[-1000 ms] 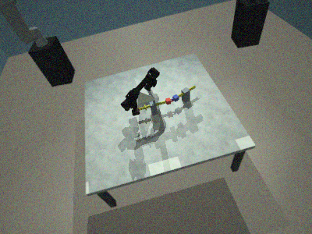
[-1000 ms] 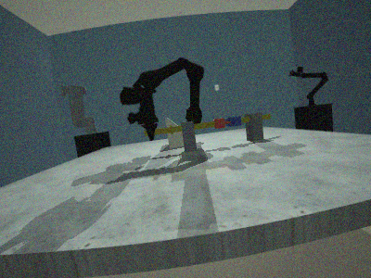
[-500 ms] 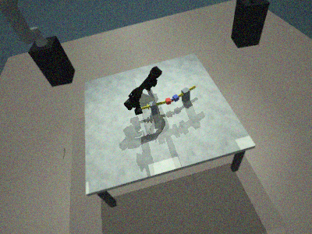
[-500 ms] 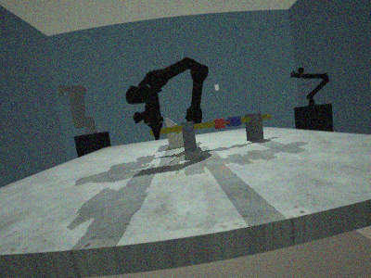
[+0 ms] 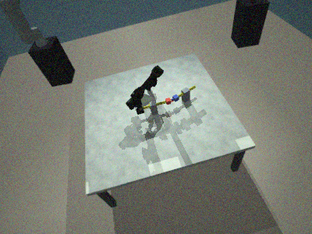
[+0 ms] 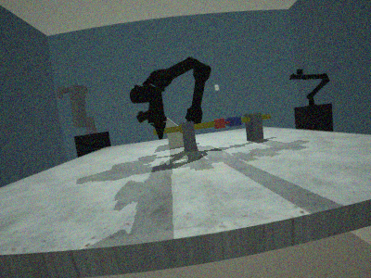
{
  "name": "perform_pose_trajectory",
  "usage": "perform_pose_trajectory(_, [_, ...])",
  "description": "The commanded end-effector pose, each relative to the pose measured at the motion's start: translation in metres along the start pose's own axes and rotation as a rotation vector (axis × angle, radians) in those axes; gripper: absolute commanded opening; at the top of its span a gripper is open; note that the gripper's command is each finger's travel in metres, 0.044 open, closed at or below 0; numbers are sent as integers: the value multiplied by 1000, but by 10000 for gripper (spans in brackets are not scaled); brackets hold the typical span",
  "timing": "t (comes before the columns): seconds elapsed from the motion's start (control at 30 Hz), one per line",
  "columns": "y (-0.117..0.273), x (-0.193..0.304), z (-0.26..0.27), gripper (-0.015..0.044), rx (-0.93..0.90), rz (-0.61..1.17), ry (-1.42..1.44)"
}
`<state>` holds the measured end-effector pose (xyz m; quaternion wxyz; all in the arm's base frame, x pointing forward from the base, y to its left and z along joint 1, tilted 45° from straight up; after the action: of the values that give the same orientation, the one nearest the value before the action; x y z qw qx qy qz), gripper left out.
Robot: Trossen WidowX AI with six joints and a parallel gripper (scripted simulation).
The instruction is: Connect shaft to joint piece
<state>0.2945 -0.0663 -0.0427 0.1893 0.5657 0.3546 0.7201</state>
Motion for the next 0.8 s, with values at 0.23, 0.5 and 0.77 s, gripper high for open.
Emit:
perform_pose_trajectory(0.23, [0,0,0,67,0,0,2])
perform_pose_trajectory(0.5, [0,0,0,146,0,0,2])
perform_pose_trajectory(0.77, [0,0,0,356,0,0,2])
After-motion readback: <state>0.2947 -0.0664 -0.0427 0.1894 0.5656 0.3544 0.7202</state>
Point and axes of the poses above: the point midway between the two fingers, 35 mm back from their tips, its own y axis back along the fingers, its own z axis across the jaws, x = y × z, the point moved 2 cm from there along y, back along the fingers, and after that the axes turned 8 degrees about y, right-handed, at the moved point
